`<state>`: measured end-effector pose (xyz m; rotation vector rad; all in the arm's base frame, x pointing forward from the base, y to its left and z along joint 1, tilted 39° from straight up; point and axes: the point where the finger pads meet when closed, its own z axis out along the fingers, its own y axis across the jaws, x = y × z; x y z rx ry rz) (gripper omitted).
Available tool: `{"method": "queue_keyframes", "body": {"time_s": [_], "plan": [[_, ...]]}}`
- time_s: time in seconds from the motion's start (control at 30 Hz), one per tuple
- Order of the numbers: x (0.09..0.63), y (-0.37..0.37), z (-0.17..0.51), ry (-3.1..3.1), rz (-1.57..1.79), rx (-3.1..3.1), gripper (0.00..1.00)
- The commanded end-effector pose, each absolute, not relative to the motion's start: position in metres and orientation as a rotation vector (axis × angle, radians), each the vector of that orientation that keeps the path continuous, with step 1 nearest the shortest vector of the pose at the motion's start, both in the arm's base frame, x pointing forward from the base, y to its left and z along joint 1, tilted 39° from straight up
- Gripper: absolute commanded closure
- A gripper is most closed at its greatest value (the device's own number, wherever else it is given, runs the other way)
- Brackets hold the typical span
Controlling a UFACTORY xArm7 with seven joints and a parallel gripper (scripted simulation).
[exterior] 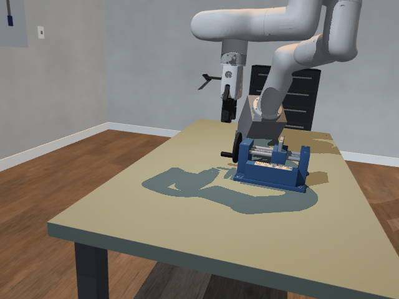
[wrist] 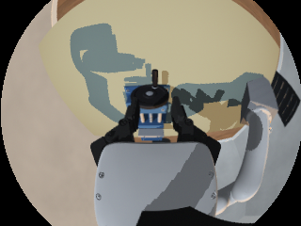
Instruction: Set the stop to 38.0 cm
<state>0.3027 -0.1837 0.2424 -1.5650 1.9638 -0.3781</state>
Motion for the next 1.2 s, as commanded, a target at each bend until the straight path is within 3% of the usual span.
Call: {"method": "queue_keyframes", "body": {"time_s": [0.0,0.23,1.17], "plan": [[0.301,-0.185,0.242,1.963,-0.382,-1.563,0.43],[0.336,-0.177,0.197,1.963,-0.382,-1.563,0.43],[0.358,-0.172,0.169,1.963,-0.383,-1.563,0.43]]}}
